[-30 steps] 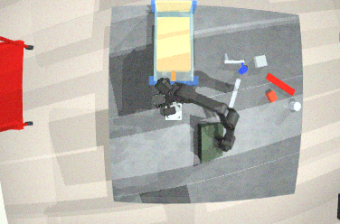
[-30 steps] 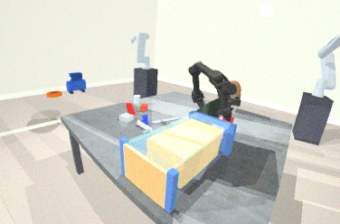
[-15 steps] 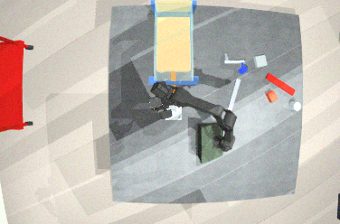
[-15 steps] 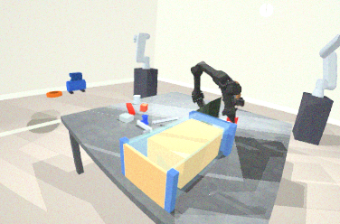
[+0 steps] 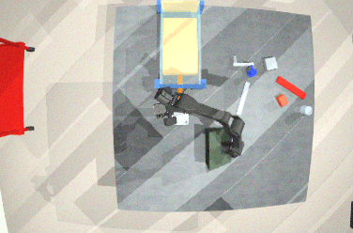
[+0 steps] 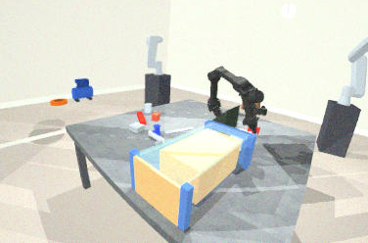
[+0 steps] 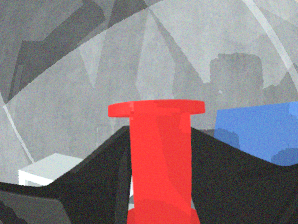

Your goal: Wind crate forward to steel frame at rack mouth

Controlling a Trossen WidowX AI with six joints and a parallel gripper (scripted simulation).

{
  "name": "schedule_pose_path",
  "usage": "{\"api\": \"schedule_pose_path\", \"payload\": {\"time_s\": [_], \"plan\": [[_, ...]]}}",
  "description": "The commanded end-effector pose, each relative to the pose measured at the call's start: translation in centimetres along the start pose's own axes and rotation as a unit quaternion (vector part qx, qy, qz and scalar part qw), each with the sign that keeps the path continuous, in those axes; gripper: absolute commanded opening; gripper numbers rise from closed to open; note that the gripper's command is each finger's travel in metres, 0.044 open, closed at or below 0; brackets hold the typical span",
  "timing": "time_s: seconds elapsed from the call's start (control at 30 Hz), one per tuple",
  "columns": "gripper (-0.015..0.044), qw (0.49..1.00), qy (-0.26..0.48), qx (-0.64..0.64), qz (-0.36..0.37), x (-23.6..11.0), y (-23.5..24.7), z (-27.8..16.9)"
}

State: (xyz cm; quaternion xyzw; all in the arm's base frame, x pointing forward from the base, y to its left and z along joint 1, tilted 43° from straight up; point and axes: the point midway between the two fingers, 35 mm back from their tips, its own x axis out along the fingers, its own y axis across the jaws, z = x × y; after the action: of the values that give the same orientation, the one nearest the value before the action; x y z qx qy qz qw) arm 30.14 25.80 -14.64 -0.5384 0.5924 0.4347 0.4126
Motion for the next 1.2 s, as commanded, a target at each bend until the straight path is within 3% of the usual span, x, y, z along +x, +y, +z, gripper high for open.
{"api": "schedule_pose_path", "payload": {"time_s": [0.0, 1.17], "plan": [[0.0000, 1.000, -0.007, -0.013, 0.015, 0.6, 2.1, 1.4], [0.0000, 1.000, -0.008, -0.014, 0.017, 1.1, 6.4, 2.7]]}}
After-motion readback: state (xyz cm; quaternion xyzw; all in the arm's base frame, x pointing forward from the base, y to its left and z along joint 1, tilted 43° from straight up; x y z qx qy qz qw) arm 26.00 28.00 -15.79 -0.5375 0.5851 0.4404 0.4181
